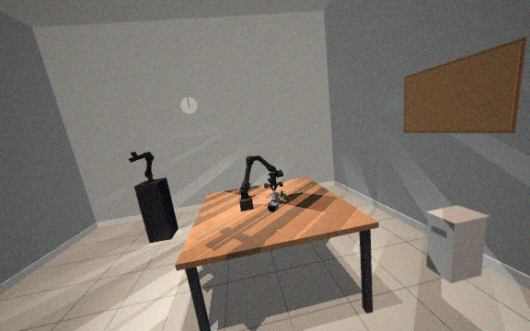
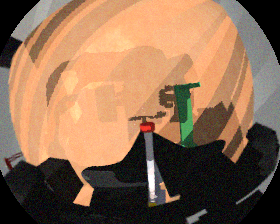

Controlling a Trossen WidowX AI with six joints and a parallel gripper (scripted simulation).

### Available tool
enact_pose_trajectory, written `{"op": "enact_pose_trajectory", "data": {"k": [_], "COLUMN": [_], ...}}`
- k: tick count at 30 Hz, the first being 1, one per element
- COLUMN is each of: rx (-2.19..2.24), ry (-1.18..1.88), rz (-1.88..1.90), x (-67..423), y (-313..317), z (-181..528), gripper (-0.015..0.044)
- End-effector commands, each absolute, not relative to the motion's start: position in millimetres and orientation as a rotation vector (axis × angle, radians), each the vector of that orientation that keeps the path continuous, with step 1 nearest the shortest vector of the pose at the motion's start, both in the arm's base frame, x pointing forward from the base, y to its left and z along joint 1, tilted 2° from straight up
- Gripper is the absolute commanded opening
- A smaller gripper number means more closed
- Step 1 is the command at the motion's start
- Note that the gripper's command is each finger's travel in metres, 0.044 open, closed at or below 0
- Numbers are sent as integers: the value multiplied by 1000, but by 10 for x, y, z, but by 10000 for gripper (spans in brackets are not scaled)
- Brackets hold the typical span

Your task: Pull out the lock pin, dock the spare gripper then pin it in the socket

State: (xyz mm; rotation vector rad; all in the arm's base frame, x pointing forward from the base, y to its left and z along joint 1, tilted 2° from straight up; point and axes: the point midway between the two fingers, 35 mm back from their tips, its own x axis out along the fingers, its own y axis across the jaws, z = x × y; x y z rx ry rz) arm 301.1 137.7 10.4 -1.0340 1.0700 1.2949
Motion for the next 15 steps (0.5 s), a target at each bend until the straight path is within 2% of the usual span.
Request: {"op": "enact_pose_trajectory", "data": {"k": [1, 15], "rx": [-1030, -1025], "ry": [1064, 1075], "rz": [1295, 1303], "x": [3040, 3042], "y": [1422, 1493], "z": [132, 135], "gripper": [0, 0]}}
